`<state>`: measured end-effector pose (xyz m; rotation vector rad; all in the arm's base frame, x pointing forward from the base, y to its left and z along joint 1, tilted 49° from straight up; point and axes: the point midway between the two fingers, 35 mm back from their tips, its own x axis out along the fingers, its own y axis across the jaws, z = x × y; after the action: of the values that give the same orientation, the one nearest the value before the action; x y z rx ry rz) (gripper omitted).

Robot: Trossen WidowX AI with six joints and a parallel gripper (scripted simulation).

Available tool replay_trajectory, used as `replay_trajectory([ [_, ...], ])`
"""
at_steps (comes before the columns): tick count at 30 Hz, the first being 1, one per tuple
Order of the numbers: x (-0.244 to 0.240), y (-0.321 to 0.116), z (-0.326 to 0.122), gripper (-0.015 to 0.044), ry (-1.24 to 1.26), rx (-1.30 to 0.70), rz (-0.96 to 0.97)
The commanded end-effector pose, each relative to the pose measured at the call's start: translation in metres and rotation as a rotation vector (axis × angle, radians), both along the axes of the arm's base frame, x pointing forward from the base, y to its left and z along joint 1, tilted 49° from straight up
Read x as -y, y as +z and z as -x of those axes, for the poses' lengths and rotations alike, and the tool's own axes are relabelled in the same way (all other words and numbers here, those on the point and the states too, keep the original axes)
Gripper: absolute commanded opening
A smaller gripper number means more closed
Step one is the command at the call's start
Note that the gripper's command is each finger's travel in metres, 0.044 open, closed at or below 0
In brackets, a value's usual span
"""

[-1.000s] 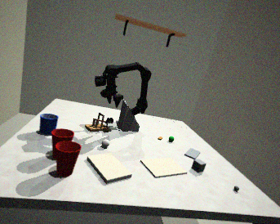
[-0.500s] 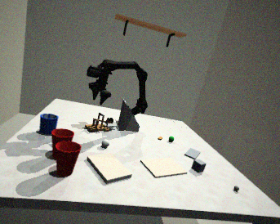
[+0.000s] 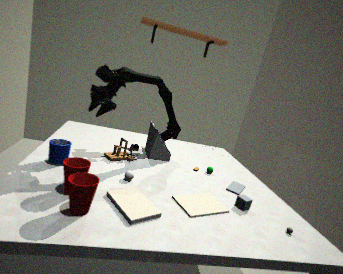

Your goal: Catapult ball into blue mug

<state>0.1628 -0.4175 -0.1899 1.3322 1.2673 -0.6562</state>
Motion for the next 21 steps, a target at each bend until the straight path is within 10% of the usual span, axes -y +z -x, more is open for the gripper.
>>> replay_trajectory([
  [1,0.0216,-0.0056,-0.0086,0.0440,-0.034,0.036,0.069],
  [21,0.0251,-0.0071,-0.0131,0.0440,-0.150,0.066,0.301],
])
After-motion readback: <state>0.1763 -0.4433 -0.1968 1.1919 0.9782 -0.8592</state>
